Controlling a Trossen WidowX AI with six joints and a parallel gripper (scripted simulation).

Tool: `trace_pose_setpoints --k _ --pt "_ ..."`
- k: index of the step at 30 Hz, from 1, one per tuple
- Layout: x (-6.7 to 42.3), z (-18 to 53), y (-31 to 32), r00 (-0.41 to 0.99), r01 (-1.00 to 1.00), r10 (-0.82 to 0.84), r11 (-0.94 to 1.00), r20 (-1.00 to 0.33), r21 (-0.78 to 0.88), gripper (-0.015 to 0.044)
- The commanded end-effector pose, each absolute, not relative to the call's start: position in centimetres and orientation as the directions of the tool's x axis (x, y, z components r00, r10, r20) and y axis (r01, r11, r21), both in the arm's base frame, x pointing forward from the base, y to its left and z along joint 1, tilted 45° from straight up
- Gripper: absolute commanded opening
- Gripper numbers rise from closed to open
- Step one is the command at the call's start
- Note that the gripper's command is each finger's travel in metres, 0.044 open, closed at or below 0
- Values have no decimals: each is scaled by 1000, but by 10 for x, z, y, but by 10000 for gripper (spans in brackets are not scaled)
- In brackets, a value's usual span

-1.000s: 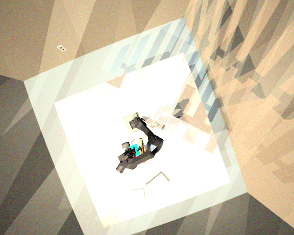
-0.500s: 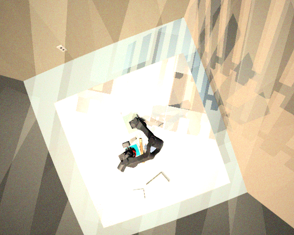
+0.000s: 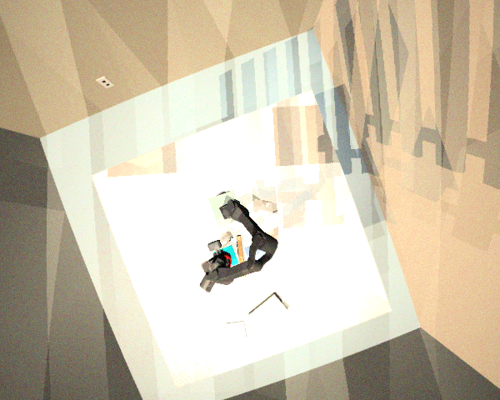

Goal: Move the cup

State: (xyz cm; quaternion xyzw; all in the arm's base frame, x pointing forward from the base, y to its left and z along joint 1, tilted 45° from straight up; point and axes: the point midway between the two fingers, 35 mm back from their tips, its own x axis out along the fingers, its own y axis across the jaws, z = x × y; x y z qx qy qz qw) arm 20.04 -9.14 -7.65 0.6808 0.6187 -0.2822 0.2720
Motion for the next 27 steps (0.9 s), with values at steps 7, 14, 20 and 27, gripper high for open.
trace_pose_setpoints --k 7,14,20,27 --pt "201 -76 -92 76 996 688 -86 -721 22 128" --pt "201 -75 -93 76 996 688 -86 -721 22 128" --pt "200 -68 -100 76 996 689 -88 -721 21 128" --pt "199 -60 -108 75 996 690 -89 -720 19 128"
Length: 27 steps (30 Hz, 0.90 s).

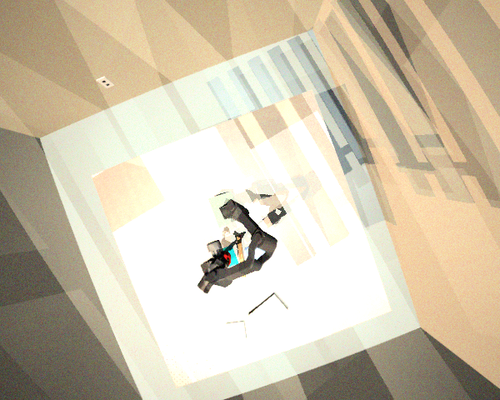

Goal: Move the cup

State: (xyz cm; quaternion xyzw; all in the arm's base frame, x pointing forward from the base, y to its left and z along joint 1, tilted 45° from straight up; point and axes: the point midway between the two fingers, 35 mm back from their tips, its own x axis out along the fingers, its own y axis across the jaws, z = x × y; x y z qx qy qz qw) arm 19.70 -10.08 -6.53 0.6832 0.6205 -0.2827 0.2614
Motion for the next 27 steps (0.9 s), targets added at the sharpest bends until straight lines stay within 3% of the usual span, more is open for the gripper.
trace_pose_setpoints --k 1,20,27 --pt "199 -59 -109 75 996 690 -90 -720 18 128" --pt "190 -38 -124 75 996 693 -93 -717 15 128" --pt "190 -42 -121 73 995 702 -99 -709 5 312"
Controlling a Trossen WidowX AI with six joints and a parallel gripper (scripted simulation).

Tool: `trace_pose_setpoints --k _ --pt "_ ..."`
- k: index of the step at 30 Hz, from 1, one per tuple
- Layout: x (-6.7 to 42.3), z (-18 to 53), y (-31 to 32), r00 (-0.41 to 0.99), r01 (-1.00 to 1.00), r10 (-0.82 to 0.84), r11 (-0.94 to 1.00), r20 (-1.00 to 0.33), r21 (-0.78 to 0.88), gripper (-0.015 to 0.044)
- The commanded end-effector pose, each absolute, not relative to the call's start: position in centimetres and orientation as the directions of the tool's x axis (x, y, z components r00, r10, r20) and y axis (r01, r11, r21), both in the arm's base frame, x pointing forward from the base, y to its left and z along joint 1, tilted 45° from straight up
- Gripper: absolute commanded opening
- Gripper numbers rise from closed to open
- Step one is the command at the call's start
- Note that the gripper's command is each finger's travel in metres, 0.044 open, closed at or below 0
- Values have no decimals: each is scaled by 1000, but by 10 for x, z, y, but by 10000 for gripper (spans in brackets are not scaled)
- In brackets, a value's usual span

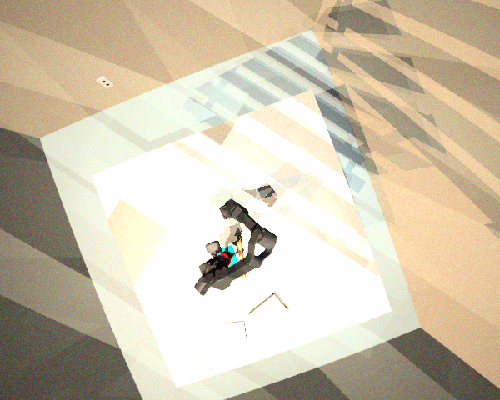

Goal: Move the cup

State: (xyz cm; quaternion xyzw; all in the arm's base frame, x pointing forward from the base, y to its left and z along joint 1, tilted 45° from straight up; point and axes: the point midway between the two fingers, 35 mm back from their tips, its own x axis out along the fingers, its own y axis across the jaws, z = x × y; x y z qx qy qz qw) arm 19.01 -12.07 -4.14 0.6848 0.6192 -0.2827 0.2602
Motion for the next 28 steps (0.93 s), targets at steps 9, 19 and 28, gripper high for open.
trace_pose_setpoints --k 9,19,28 --pt "190 -27 -136 74 995 698 -97 -712 8 440" --pt "184 3 -163 74 996 692 -93 -718 13 440" --pt "183 2 -162 75 995 699 -101 -711 6 440"
